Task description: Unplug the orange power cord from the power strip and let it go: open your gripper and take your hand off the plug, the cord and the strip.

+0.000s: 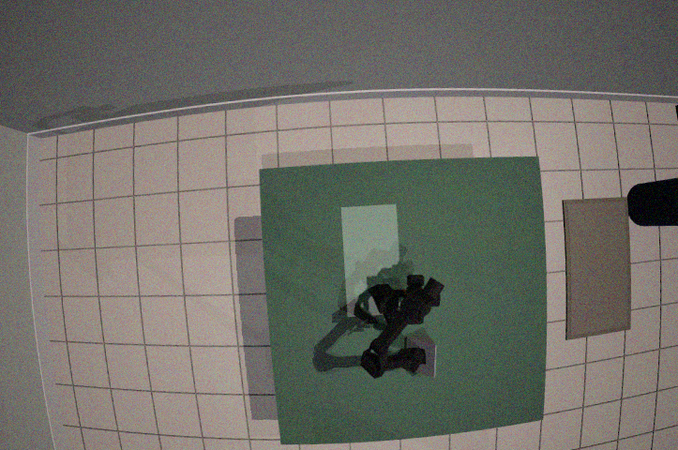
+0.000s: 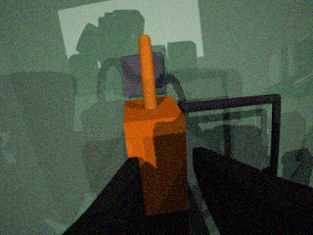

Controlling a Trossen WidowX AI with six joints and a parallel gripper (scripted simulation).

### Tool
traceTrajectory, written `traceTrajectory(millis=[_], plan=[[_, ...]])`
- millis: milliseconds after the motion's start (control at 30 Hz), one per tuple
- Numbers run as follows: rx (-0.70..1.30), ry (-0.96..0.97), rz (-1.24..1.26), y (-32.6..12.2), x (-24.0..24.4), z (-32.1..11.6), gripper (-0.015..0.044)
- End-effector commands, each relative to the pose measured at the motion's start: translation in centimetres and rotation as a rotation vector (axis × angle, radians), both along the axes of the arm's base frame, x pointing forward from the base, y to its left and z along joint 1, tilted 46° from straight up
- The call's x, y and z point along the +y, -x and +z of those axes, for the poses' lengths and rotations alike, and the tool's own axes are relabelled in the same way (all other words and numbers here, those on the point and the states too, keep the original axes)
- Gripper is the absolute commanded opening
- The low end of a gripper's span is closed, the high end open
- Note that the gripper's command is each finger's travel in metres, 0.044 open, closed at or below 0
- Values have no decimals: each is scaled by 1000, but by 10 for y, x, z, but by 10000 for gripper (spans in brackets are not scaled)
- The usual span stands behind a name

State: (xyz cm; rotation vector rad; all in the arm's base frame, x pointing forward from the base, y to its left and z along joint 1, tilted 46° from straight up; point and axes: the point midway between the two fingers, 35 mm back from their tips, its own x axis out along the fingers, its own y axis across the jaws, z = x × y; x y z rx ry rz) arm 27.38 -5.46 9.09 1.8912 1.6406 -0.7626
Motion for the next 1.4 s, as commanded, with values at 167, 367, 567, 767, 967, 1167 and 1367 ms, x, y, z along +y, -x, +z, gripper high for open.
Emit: traceTrajectory(millis=[167,367,567,767,967,1167,1367], plan=[[1,-1,1,0,0,0,53],[1,-1,1,0,0,0,13],[1,-1,1,0,0,0,0],[1,-1,1,0,0,0,0],[1,-1,1,0,0,0,0],[1,-1,1,0,0,0,0],[1,-1,1,0,0,0,0]])
